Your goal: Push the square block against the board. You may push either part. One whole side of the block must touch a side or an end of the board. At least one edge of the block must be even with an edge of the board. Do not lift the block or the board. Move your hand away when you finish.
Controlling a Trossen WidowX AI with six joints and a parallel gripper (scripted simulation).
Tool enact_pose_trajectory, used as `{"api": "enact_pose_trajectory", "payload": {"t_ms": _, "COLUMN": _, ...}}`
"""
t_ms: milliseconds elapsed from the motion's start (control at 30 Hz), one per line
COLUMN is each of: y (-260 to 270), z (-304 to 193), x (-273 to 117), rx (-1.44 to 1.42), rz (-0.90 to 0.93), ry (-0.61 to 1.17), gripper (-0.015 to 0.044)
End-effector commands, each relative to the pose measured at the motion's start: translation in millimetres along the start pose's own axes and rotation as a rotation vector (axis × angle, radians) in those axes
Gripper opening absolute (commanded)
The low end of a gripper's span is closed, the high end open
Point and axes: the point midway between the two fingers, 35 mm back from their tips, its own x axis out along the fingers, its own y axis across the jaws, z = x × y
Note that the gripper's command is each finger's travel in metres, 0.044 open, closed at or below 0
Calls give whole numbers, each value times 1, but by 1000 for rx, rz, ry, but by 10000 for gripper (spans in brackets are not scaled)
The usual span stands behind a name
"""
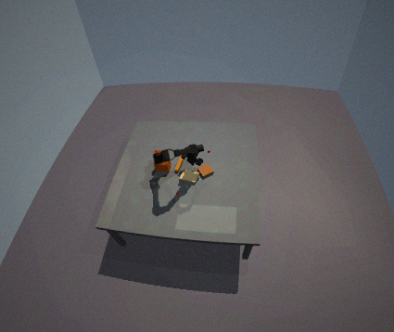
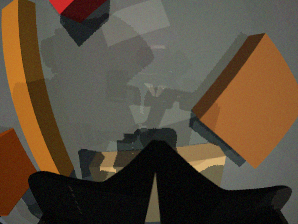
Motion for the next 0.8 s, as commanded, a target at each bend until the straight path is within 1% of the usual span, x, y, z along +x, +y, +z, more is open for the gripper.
{"api": "enact_pose_trajectory", "payload": {"t_ms": 0, "y": 0, "z": -5, "x": 0, "rx": -67, "rz": -3, "ry": 2, "gripper": 0}}
{"api": "enact_pose_trajectory", "payload": {"t_ms": 133, "y": 0, "z": -5, "x": 2, "rx": -73, "rz": -3, "ry": 1, "gripper": 0}}
{"api": "enact_pose_trajectory", "payload": {"t_ms": 333, "y": 1, "z": -13, "x": 53, "rx": -218, "rz": -2, "ry": 6, "gripper": 0}}
{"api": "enact_pose_trajectory", "payload": {"t_ms": 767, "y": 0, "z": -18, "x": 55, "rx": -224, "rz": -2, "ry": 6, "gripper": 0}}
